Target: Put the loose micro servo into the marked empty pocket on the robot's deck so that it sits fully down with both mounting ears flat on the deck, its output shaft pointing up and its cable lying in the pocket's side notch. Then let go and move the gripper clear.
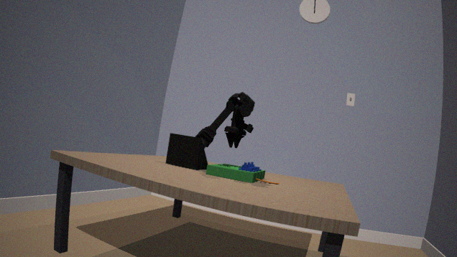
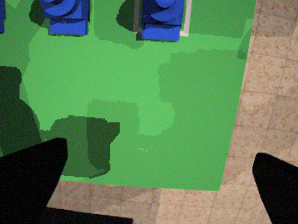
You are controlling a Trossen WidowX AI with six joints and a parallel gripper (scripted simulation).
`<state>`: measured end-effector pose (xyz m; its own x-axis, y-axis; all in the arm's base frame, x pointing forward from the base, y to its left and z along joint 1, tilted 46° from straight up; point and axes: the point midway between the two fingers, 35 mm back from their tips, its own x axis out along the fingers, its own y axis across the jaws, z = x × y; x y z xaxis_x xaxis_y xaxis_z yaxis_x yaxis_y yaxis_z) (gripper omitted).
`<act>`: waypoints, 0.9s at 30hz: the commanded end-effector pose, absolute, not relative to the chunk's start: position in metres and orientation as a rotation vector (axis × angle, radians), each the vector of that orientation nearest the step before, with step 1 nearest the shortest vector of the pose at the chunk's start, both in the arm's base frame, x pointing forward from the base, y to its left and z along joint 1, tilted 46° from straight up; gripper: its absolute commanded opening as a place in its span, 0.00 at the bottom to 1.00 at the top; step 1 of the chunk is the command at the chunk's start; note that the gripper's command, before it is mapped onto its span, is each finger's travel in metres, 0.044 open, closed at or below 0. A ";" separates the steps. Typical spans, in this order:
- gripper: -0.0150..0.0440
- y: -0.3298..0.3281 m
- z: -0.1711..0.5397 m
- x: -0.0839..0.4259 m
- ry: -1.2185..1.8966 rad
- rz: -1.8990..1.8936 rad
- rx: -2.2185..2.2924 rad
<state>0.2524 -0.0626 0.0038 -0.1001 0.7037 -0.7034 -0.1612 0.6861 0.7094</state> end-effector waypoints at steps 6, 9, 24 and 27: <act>1.00 -0.089 0.032 0.252 1.506 0.774 0.467; 1.00 -0.097 0.041 0.253 1.507 0.774 0.470; 1.00 -0.097 0.041 0.253 1.507 0.774 0.470; 1.00 -0.097 0.041 0.253 1.507 0.774 0.470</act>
<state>0.2534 -0.0960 0.0405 -0.1001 0.7057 -0.7014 -0.1572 0.6849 0.7115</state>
